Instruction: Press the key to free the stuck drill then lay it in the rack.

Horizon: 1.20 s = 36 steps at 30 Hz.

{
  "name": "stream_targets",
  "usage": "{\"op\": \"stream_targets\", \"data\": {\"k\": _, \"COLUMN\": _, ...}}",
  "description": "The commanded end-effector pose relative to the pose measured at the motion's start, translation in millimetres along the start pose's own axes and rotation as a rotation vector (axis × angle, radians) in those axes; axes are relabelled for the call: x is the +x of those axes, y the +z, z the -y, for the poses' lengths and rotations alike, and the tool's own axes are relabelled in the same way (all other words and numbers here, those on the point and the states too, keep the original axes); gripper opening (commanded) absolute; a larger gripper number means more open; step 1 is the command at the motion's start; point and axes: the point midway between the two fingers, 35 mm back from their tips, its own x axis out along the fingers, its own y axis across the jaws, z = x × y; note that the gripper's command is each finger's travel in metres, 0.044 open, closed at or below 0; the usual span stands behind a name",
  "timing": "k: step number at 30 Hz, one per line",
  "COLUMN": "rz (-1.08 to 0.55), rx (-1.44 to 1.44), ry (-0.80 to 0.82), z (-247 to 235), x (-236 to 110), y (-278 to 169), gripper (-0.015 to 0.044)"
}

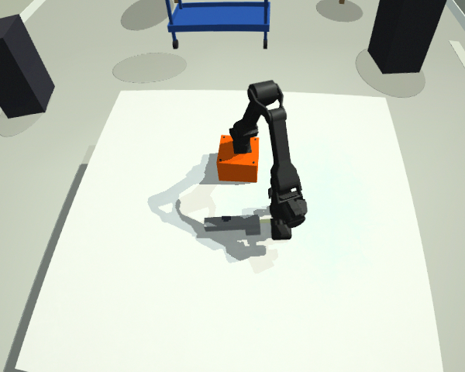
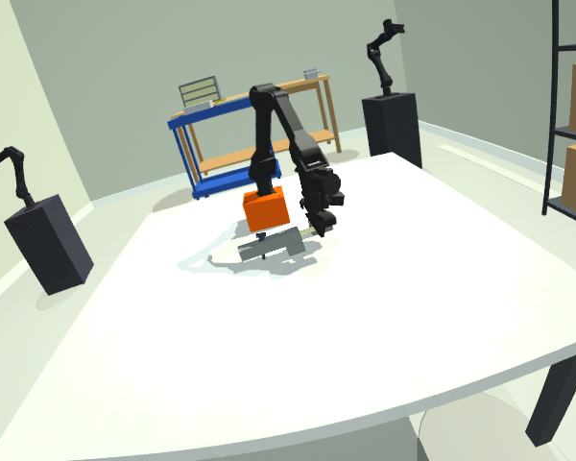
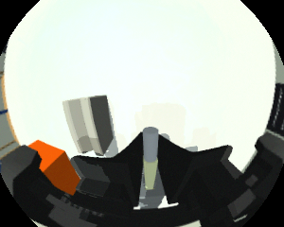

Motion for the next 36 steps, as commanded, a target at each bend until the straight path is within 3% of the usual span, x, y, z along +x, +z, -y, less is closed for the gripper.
{"op": "stream_targets", "data": {"k": 1, "rz": 0.002, "rx": 0.004, "ry": -0.003, "z": 1.5, "x": -1.4, "y": 6.1, "gripper": 0.0}}
{"op": "stream_targets", "data": {"k": 36, "rz": 0.006, "rx": 0.003, "ry": -0.003, "z": 2.5, "x": -6.3, "y": 59.0, "gripper": 0.0}}
